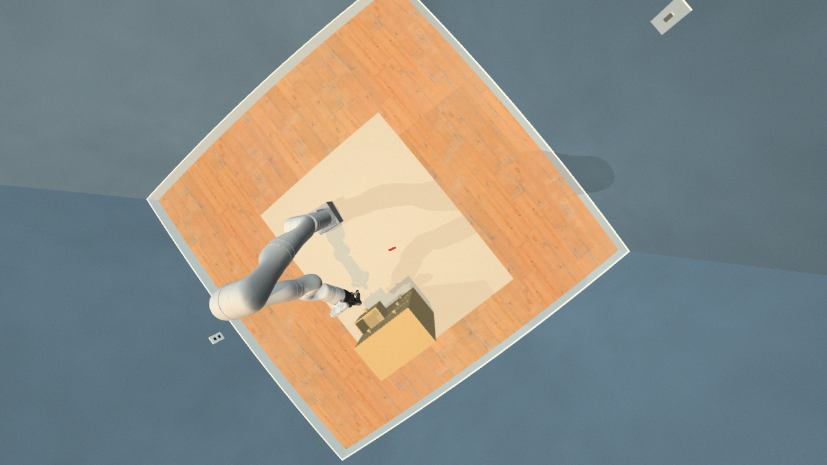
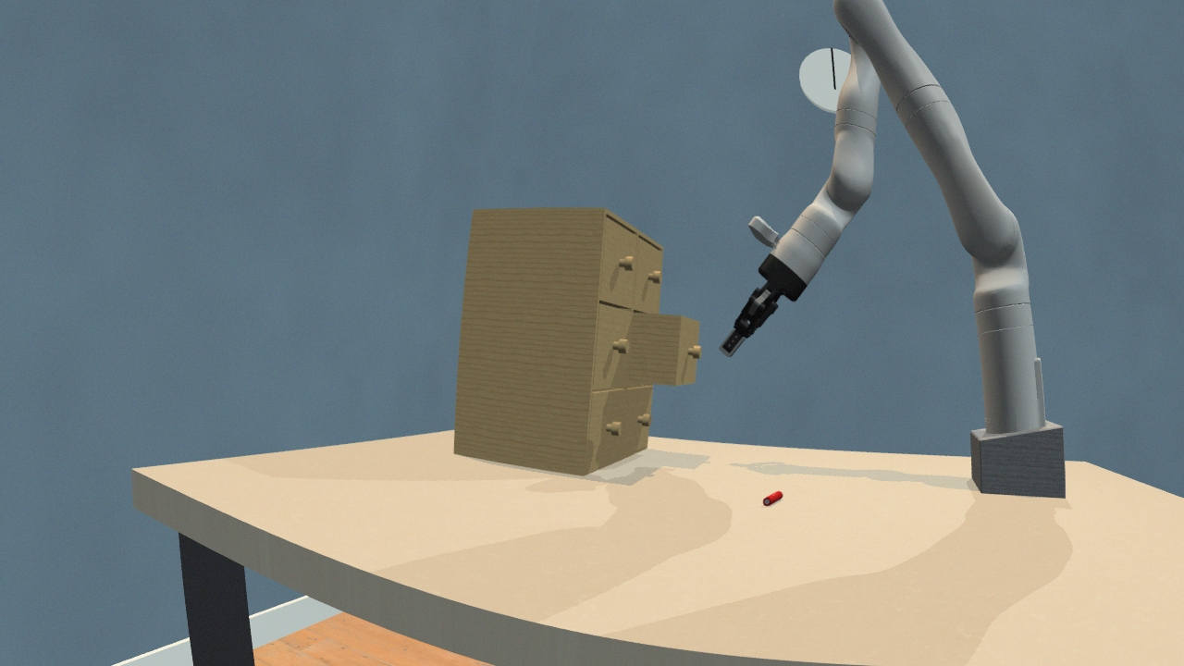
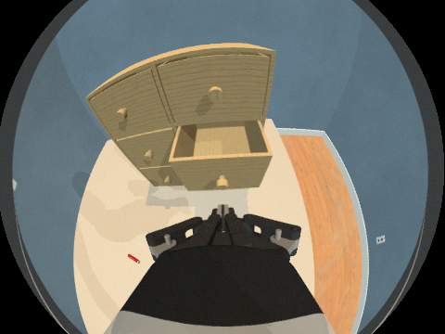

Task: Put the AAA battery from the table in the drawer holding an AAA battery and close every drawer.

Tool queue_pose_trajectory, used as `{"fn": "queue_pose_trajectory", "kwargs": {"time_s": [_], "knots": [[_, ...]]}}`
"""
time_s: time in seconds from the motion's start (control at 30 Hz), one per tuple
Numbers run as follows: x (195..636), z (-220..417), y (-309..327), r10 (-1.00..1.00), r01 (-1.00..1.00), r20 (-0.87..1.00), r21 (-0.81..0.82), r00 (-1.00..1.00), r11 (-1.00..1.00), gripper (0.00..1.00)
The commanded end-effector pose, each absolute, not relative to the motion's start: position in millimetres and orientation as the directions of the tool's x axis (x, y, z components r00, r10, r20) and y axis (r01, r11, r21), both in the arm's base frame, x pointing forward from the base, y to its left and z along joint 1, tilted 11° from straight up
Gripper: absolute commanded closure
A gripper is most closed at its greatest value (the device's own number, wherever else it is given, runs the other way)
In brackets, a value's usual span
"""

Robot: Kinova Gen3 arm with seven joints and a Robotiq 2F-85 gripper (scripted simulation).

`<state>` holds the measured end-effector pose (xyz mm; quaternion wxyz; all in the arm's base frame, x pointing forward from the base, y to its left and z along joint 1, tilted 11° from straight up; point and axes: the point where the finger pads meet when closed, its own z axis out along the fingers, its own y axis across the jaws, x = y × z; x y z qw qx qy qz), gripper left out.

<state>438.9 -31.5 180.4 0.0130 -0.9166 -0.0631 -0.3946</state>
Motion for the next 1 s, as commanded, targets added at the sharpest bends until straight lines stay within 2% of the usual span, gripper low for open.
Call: {"fn": "queue_pose_trajectory", "kwargs": {"time_s": [0.0,0.97], "knots": [[443.2,180.4,-30.0,0.102,0.124,0.723,0.023,0.683,-0.992,1.0],[483.8,188.4,-24.7,0.103,0.124,0.723,0.023,0.683,-0.992,1.0]]}}
